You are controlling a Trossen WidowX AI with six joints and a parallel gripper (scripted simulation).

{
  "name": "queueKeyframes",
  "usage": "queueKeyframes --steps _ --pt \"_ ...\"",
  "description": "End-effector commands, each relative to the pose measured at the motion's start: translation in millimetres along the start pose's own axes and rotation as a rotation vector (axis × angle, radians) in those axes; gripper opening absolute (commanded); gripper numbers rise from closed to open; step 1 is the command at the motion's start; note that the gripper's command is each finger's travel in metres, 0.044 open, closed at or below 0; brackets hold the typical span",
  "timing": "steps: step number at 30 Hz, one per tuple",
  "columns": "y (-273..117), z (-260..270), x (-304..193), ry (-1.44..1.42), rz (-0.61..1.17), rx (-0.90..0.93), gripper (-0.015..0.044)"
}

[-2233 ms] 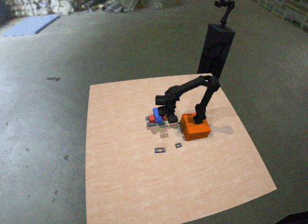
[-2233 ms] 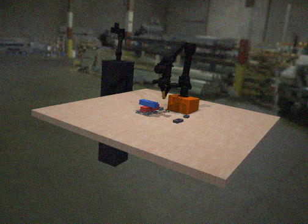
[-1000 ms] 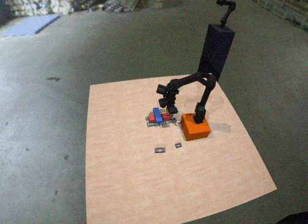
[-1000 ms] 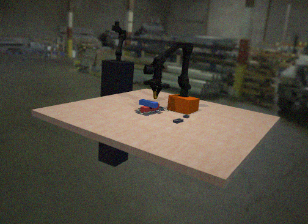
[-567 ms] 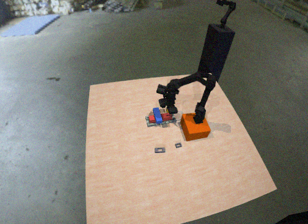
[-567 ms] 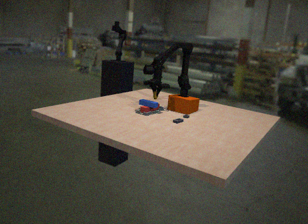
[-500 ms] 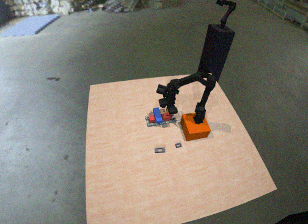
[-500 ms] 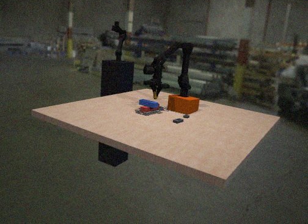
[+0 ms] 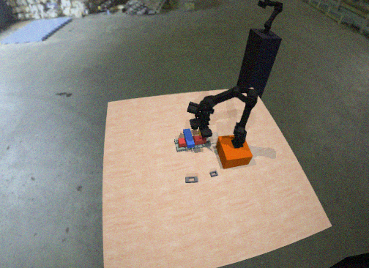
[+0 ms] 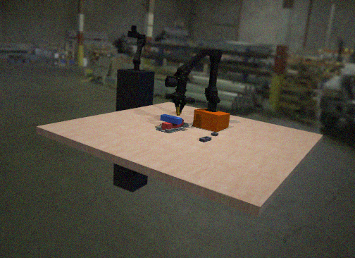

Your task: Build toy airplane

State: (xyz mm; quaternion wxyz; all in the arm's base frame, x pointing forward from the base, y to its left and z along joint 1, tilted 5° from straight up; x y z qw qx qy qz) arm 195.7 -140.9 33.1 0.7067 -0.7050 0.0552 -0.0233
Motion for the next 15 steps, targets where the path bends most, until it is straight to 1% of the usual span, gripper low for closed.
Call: queueKeyframes --steps 1,15 --pt "10.7 0.9 -2.7 -0.004 0.017 0.006 0.0065" --pt "32.4 1.2 -4.3 -0.004 0.017 0.006 0.0065"
Point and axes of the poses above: the point midway between the two fingers, 35 mm back from their tips, its own y axis out along the fingers, its own z axis across the jaws, x = y × z, the point moved 2 cm from there along -y, back along the fingers, and after that the axes turned 4 degrees about y, right-handed, at the moved point
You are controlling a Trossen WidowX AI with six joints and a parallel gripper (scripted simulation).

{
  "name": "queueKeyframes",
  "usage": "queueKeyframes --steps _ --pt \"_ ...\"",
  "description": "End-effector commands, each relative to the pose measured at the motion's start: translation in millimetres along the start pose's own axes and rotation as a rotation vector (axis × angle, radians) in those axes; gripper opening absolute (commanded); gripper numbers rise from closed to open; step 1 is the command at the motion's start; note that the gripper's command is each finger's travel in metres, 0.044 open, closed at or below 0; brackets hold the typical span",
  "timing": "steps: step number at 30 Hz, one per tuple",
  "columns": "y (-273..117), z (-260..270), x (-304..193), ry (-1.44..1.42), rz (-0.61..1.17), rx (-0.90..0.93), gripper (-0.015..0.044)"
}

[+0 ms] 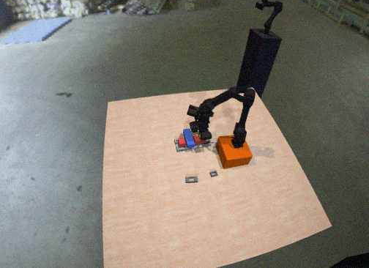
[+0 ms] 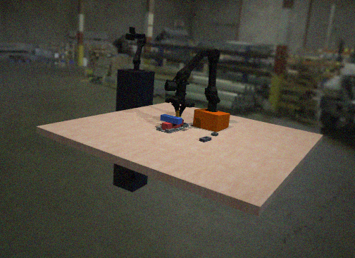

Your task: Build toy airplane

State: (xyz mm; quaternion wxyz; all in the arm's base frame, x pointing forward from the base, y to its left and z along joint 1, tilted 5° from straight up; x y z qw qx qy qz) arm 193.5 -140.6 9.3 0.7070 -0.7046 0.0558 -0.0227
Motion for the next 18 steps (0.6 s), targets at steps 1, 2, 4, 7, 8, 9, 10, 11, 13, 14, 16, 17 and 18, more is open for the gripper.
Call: queueKeyframes --steps 1,2,4,7,8,9,10,11,13,14,16,17,18 --pt "9.2 1.2 -3.2 -0.004 0.015 0.005 0.0065" --pt "9.4 1.2 -3.2 -0.004 0.015 0.005 0.0065" --pt "9.4 1.2 -3.2 -0.004 0.015 0.005 0.0065" --pt "9.3 1.1 -3.1 -0.004 0.015 0.005 0.0065" --pt "9.3 1.1 -3.1 -0.004 0.015 0.005 0.0065" --pt "9.3 1.1 -3.1 -0.004 0.015 0.005 0.0065" --pt "9.3 1.1 -3.1 -0.004 0.015 0.005 0.0065" --pt "9.3 1.1 -3.1 -0.004 0.015 0.005 0.0065" --pt "7.0 0.8 -1.9 0.000 0.007 0.003 0.0051" --pt "7.0 0.8 -1.9 0.000 0.007 0.003 0.0045" --pt "7.0 0.8 -1.9 0.000 0.007 0.003 0.0031" --pt "7.0 0.8 -1.9 0.000 0.007 0.003 0.0005" --pt "7.0 0.8 -1.9 0.000 0.007 0.003 0.0000"
Point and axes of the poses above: the point midway between the two fingers, 35 mm back from their tips, its own y axis out along the fingers, its own z axis across the jaws, x = y × z, the point moved 2 cm from there along -y, back along the fingers, and after that the axes turned 4 degrees about y, right-handed, at the moved point
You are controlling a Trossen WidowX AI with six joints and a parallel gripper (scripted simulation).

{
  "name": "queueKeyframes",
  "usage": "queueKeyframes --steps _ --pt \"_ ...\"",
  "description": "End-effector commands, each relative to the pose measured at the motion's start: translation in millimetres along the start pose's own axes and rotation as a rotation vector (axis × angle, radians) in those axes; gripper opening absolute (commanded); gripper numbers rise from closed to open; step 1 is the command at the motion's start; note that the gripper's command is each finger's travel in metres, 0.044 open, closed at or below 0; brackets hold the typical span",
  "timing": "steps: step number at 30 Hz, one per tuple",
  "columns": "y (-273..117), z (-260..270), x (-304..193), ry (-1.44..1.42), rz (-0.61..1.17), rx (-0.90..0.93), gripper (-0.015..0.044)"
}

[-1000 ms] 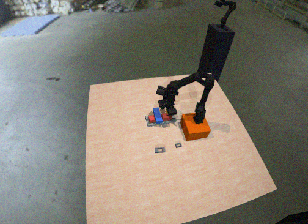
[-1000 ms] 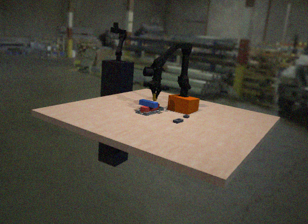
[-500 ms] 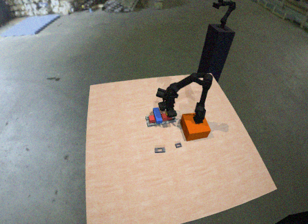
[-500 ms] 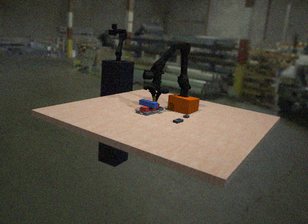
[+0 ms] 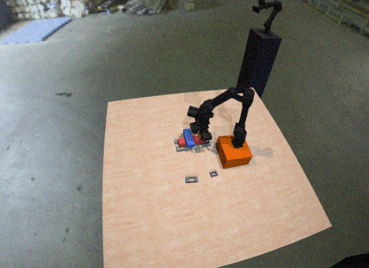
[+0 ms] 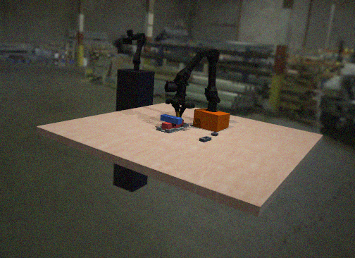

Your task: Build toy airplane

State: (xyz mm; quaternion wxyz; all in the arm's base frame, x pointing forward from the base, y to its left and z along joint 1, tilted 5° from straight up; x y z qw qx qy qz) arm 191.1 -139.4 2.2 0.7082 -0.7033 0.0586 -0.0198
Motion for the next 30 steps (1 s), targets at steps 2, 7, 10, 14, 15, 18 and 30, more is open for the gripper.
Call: queueKeyframes --steps 2,7,10,14,15,18,30 --pt "-0.2 -0.1 0.2 0.000 -0.001 -0.001 0.0000" --pt "-0.2 -0.1 0.2 0.000 -0.001 -0.001 0.0105" --pt "-0.2 -0.1 0.2 0.000 -0.001 -0.001 0.0184" --pt "-0.2 -0.1 0.2 0.000 -0.001 -0.001 0.0260" --pt "-0.2 -0.1 0.2 0.000 -0.001 -0.001 0.0260" --pt "-0.2 -0.1 0.2 0.000 -0.001 -0.001 0.0260" --pt "-91.1 -0.4 1.4 -0.004 0.006 0.002 0.0260"
Point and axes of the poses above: the point midway between the two fingers, 35 mm back from their tips, its own y axis out along the fingers, its own z axis across the jaws, x = y × z, the point moved 2 cm from there along -y, back along the fingers, and after that the axes turned 4 degrees about y, right-handed, at the moved point
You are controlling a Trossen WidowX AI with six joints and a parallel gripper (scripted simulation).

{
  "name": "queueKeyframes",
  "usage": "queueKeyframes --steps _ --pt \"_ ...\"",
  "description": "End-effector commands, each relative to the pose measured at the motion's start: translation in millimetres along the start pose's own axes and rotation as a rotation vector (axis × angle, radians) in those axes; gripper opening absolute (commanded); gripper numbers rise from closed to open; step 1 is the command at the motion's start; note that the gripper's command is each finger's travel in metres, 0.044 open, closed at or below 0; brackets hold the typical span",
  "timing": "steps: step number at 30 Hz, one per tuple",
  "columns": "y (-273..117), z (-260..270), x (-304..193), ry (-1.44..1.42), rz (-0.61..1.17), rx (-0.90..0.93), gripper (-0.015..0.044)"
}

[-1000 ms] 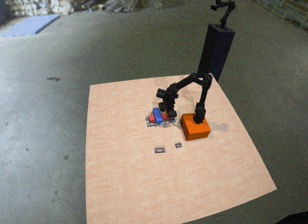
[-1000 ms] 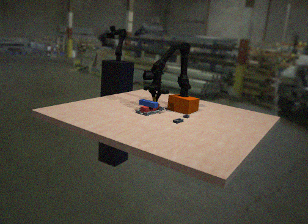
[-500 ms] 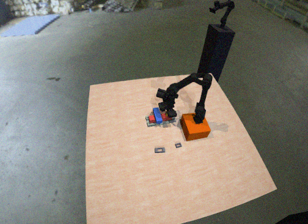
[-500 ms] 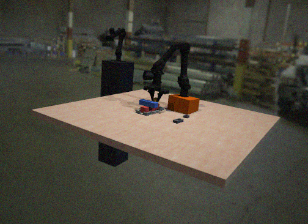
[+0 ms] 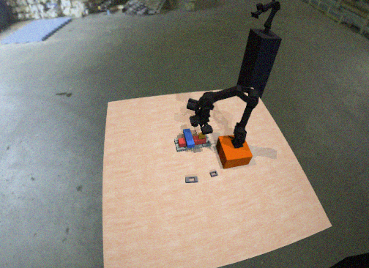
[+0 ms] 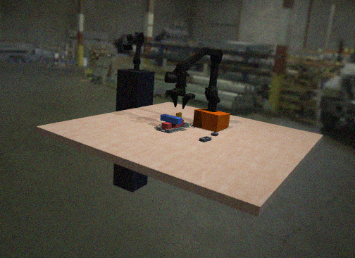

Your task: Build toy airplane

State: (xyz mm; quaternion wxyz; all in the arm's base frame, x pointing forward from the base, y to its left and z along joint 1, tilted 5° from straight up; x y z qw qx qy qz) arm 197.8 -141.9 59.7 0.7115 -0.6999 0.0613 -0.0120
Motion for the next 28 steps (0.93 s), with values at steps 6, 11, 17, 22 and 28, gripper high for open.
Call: queueKeyframes --steps 6,11,17,22,28 --pt "-33.3 0.1 0.1 0.003 -0.009 -0.007 0.0260" --pt "-33.3 0.1 0.1 0.003 -0.009 -0.007 0.0260" --pt "-33.3 0.6 -0.3 0.003 -0.009 -0.007 0.0260" --pt "-33.3 0.6 -0.1 0.003 -0.009 -0.007 0.0260" --pt "-33.3 0.6 -0.1 0.003 -0.009 -0.007 0.0260"
Point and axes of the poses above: the point midway between the two fingers, 35 mm back from their tips, its own y axis out along the fingers, its own z axis across the jaws, x = y × z, the point moved 2 cm from there along -y, back along the fingers, and after that the axes turned 4 degrees about y, right-handed, at the moved point
